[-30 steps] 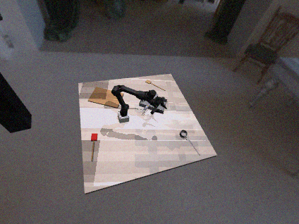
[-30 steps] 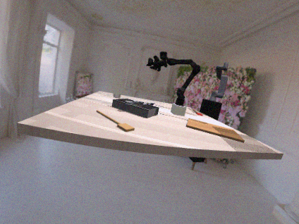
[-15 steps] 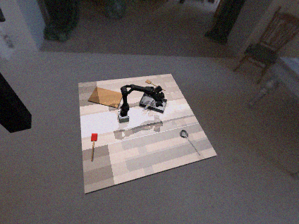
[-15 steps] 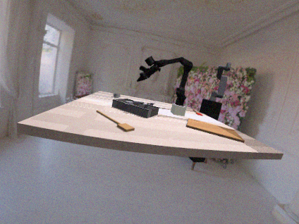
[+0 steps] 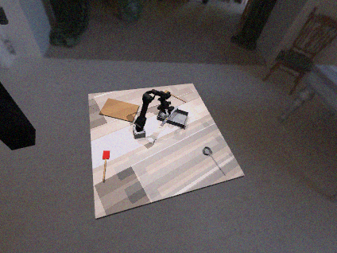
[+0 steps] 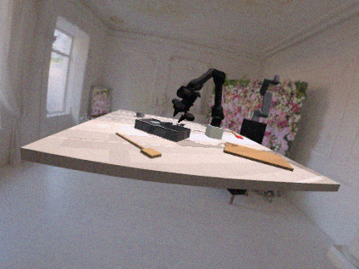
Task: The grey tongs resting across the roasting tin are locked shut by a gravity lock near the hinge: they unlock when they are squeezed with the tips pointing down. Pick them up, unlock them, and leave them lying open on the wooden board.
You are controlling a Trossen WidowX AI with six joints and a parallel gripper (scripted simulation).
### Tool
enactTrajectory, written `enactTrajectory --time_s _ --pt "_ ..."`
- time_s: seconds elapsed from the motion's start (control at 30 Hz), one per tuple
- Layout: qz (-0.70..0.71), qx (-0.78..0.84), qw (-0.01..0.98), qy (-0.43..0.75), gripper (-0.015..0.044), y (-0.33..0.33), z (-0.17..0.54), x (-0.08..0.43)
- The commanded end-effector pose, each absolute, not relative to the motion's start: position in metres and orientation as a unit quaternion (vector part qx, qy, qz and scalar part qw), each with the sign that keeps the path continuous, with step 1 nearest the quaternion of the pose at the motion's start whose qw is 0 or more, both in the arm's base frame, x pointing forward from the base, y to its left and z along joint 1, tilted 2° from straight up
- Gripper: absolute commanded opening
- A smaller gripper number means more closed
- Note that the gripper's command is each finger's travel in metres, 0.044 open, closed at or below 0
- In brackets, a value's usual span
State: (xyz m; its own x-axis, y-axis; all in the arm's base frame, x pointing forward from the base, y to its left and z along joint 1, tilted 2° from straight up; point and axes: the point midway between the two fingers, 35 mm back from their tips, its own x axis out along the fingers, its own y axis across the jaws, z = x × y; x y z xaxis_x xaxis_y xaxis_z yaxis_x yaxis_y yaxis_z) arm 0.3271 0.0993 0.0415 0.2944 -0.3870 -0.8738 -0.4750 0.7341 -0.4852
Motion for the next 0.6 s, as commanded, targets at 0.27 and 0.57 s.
enactTrajectory --time_s 0.27,0.57 --pt "0.036 -0.383 0.707 0.593 0.0260 0.1037 0.0422 0.3181" --pt "0.036 -0.383 0.707 0.593 0.0260 0.1008 0.0346 0.3215"
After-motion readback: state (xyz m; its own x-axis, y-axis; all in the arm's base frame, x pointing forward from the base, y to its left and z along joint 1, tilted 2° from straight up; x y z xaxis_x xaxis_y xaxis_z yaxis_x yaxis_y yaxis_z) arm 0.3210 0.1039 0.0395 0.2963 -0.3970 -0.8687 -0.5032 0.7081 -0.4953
